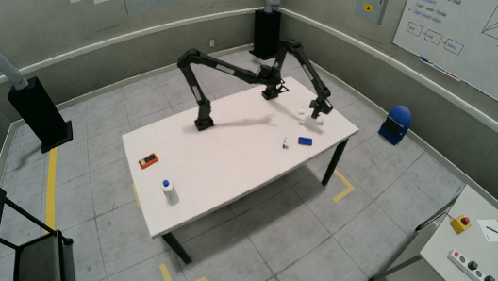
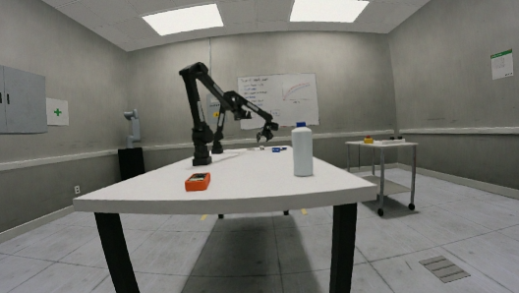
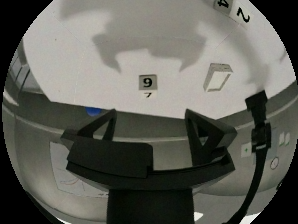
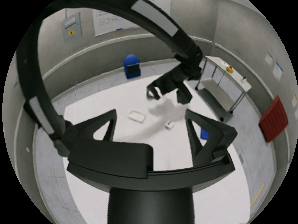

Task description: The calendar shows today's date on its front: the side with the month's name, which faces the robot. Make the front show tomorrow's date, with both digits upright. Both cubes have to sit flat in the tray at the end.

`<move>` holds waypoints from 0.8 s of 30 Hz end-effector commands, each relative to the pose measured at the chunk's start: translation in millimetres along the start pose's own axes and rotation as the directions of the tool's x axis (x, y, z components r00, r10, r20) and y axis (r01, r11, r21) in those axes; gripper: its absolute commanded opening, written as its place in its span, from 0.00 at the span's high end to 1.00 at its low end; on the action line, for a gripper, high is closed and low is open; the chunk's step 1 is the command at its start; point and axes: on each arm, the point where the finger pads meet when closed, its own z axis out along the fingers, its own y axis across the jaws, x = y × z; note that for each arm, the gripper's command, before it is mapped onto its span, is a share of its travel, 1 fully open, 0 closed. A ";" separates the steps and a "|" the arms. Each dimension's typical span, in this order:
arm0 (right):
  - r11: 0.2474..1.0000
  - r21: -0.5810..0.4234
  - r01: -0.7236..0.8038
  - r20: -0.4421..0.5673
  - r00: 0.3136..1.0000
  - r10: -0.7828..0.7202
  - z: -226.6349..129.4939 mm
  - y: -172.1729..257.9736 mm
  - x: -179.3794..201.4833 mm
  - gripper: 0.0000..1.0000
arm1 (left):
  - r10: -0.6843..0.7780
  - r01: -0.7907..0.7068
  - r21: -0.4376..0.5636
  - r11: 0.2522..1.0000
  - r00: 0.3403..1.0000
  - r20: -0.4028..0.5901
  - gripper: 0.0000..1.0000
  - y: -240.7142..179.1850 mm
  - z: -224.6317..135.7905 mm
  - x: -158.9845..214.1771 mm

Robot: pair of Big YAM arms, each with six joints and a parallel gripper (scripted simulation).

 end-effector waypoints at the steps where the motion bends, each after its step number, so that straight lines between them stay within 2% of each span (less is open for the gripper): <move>1: 1.000 0.014 -0.020 0.163 0.987 0.018 -48.0 -7.3 -27.5 0.00 | -0.052 0.052 -0.036 0.998 0.998 0.020 0.00 20.0 -23.9 7.9; 7: 1.000 0.009 -0.019 0.182 0.983 0.017 -60.3 -4.7 -21.5 0.00 | -0.052 0.052 -0.036 0.998 0.998 0.020 0.00 20.0 -23.9 7.9; 8: 1.000 0.009 -0.019 0.180 0.984 0.017 -59.2 -4.7 -20.6 0.00 | -0.070 0.071 -0.044 0.997 0.997 0.024 0.11 19.4 -28.6 8.9; 10: 1.000 0.009 -0.019 0.180 0.984 0.017 -59.2 -4.7 -20.6 0.00 | -0.070 0.071 -0.044 0.997 0.997 0.024 0.11 19.4 -28.6 8.9; 11: 1.000 0.009 -0.019 0.207 0.978 0.016 -59.2 -4.9 -38.0 0.00 | -0.095 0.096 -0.044 0.994 0.995 0.026 0.23 16.0 -27.6 7.4; 13: 1.000 0.009 -0.019 0.207 0.978 0.016 -59.2 -4.9 -38.0 0.00 | -0.153 0.154 -0.040 0.987 0.988 0.038 0.45 11.3 -26.8 4.5; 16: 1.000 0.009 -0.019 0.207 0.978 0.016 -59.2 -4.9 -38.0 0.00 | -0.299 0.304 -0.031 0.952 0.949 0.101 0.46 9.3 -31.0 -6.6; 19: 1.000 0.015 -0.023 0.211 0.977 0.019 -58.7 -7.8 -43.5 0.00 | -0.409 0.411 0.023 0.911 0.898 0.160 0.46 -4.9 -28.1 -22.2; 24: 0.996 0.075 -0.045 0.080 0.996 0.039 -50.9 -21.8 18.9 0.00 | -0.548 0.542 0.092 0.835 0.805 0.230 0.46 -11.0 -34.4 -38.9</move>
